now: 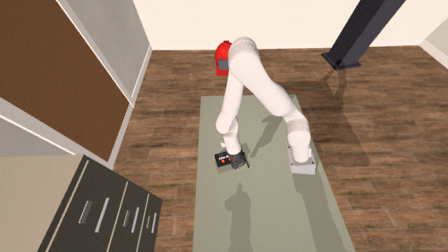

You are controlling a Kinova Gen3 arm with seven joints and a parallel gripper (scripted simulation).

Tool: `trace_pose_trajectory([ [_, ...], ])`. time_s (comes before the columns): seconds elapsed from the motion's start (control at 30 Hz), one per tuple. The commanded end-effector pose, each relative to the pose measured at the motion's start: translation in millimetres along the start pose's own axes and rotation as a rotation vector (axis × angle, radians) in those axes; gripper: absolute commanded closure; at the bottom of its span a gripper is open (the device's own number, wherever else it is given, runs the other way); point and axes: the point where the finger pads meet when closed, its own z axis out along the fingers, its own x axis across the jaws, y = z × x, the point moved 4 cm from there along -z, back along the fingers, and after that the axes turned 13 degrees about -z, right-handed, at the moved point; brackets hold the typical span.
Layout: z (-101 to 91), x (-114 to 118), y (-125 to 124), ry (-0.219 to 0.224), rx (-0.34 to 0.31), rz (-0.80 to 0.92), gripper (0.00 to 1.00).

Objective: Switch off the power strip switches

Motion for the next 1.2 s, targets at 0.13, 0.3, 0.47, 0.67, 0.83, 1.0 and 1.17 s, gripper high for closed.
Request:
trace_pose_trajectory([
  [0.13, -8.7, 2, 5, 0.003, -0.001, -0.003, 1.00],
  [0.3, -7.4, 3, 5, 0.007, -0.002, -0.002, 1.00],
  [0.47, -13.6, 3, 8, 0.007, -0.002, -0.001, 1.00],
  [0.67, -20.2, 3, 11, 0.004, -0.001, -0.001, 1.00],
  [0.83, -18.6, 4, 11, 0.009, -0.003, 0.001, 1.00],
  [1.0, -23.8, 5, 13, 0.008, -0.002, 0.001, 1.00],
  [1.17, -28.3, 5, 15, 0.007, -0.001, 0.002, 1.00],
])
